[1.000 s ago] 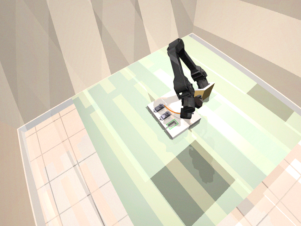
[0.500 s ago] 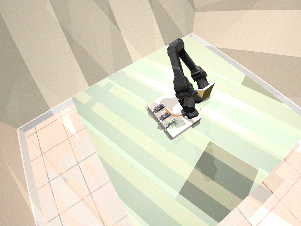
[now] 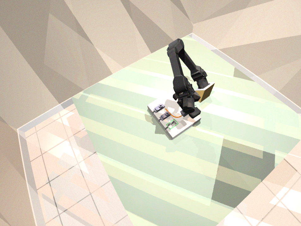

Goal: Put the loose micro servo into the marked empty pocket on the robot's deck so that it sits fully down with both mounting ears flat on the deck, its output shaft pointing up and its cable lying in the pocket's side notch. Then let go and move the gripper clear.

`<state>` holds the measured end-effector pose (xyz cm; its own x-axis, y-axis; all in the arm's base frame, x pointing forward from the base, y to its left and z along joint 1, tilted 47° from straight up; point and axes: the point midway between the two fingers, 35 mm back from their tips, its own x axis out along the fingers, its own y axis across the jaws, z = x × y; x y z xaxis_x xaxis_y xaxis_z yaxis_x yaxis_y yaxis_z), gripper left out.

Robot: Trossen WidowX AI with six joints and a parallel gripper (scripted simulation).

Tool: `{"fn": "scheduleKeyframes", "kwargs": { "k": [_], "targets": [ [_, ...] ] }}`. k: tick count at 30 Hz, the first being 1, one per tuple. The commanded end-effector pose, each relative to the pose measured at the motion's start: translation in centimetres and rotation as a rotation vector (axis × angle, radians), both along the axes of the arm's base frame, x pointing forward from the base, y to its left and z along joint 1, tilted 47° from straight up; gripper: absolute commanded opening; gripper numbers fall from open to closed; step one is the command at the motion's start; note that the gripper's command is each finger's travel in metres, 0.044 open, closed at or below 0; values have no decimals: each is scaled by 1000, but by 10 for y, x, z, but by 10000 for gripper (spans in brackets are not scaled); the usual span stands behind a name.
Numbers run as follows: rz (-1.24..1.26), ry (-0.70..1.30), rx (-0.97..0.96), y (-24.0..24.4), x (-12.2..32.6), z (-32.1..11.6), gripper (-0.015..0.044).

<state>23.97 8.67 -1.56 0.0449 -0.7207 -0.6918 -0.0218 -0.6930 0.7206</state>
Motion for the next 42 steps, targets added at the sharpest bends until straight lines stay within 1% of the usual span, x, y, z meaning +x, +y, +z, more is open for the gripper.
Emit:
{"fn": "scheduleKeyframes", "kwargs": {
  "k": [1,26,42],
  "targets": [
    [7,-4,2,2,13,1,0],
    [7,-9,2,4,107,7,0],
    [7,-9,1,-7,111,-2,0]
  ]
}}
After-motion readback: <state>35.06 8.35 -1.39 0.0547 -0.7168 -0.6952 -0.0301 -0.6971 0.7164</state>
